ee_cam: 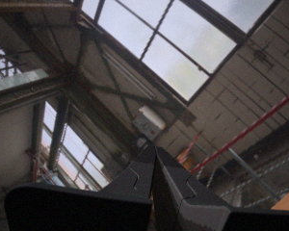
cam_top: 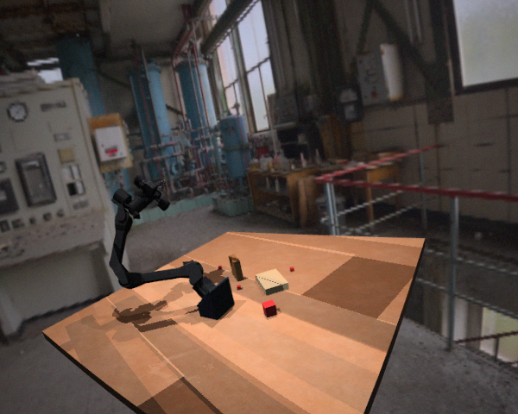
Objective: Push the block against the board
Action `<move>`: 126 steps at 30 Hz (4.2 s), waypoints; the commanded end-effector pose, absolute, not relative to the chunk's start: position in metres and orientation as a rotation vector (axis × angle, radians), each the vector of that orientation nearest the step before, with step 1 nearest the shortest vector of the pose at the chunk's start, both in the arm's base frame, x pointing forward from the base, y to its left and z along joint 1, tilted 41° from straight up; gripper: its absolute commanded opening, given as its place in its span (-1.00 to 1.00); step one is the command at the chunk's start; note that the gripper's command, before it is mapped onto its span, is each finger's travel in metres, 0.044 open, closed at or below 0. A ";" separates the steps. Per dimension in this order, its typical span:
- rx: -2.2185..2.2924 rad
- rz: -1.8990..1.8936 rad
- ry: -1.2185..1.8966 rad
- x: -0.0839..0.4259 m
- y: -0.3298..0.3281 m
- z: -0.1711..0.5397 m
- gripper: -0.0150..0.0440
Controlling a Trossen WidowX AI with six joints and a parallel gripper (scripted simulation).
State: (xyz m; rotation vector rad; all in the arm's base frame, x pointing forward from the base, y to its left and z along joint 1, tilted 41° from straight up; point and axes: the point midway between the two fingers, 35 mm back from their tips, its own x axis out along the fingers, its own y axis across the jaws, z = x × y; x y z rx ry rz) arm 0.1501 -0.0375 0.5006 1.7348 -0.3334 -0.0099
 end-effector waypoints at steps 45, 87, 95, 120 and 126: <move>1.115 -0.151 1.261 0.274 0.013 0.200 -0.49; 0.969 0.123 1.738 0.244 0.085 0.095 -0.49; 0.969 0.123 1.738 0.251 0.082 0.092 -0.49; 0.968 0.123 1.736 0.273 0.073 0.083 -0.49; 0.967 0.123 1.736 0.278 0.070 0.080 -0.49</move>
